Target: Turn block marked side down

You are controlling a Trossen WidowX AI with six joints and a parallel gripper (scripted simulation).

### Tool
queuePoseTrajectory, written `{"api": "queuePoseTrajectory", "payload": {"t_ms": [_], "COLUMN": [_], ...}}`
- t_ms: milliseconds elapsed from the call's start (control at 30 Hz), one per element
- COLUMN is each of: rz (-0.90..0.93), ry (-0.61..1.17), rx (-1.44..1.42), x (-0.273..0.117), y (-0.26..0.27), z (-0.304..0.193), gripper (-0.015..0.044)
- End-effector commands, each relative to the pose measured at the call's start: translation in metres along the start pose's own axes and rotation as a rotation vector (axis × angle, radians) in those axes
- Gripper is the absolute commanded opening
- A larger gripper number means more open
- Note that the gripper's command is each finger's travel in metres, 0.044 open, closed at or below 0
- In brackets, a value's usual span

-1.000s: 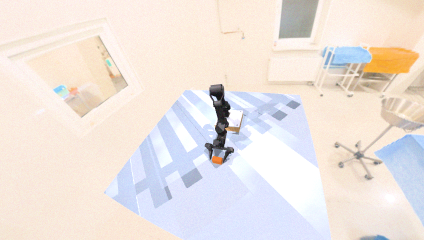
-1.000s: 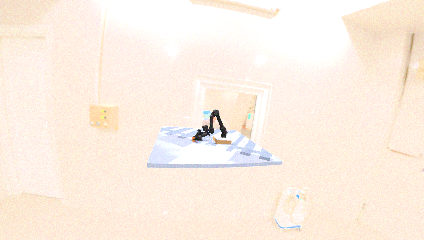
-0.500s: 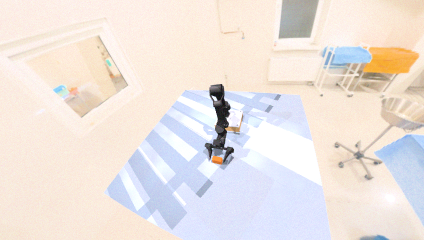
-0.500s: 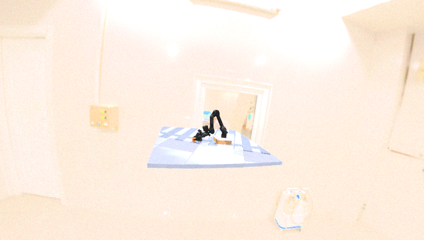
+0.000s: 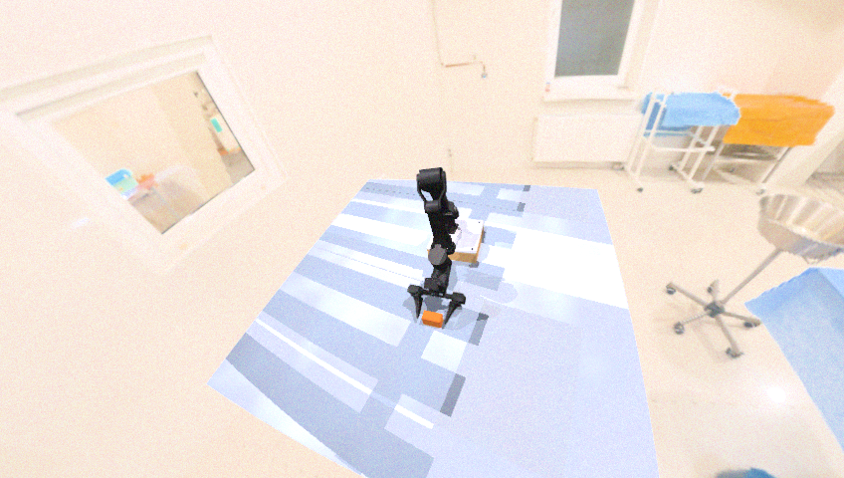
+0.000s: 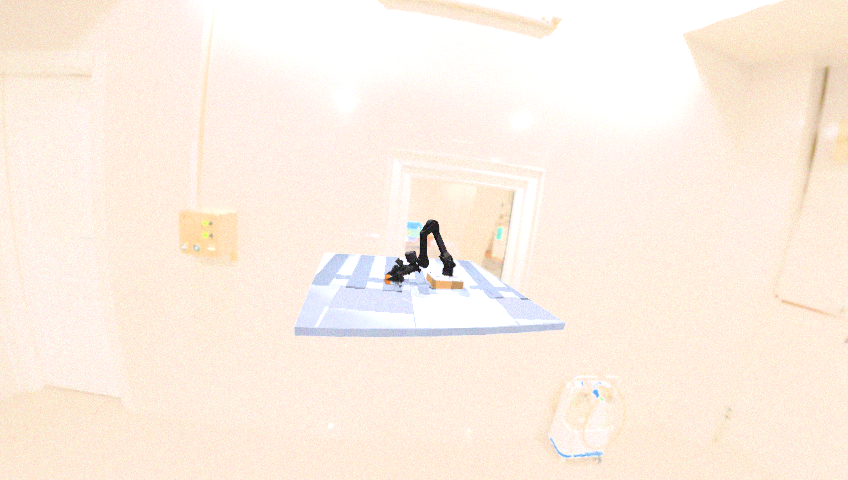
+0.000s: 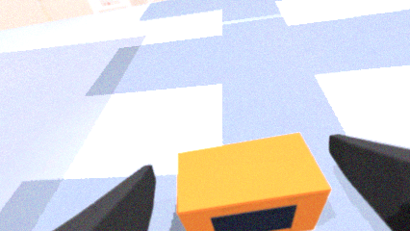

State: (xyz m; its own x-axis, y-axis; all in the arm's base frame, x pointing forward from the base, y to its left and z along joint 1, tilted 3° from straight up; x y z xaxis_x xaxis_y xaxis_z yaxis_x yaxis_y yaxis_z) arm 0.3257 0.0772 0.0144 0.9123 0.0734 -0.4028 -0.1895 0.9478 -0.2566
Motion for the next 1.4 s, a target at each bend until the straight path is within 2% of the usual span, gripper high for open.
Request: {"api": "queuePoseTrajectory", "payload": {"t_ms": [0,100,300,567,833,1367], "rz": [-0.003,0.004,0.06,0.118,0.121,0.229], "ry": [-0.001,0.023,0.231,0.486,0.506,0.933], "rx": [-0.004,-0.004,-0.005,-0.003,-0.002,-0.009], "x": [0.0,0.002,0.006,-0.032,-0.037,0.009], "y": [0.0,0.0,-0.004,-0.019,-0.02,-0.03], "z": [0.0,0.003,0.033,0.077,0.08,0.133], "gripper": [0.044,0.044,0.044,0.044,0.044,0.044]}}
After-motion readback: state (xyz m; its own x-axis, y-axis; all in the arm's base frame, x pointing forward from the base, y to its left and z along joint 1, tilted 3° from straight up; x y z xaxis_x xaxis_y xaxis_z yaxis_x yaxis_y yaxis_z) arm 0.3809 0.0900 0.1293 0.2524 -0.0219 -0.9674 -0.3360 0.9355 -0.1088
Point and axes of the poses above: the point midway between the two fingers, 35 mm back from their tips, its own x axis out along the fingers, its own y axis across the jaws, z = x × y, the point moved 6 cm from there along -x, back along the fingers, and after that the axes turned 14 degrees about -x, right-handed, at the moved point
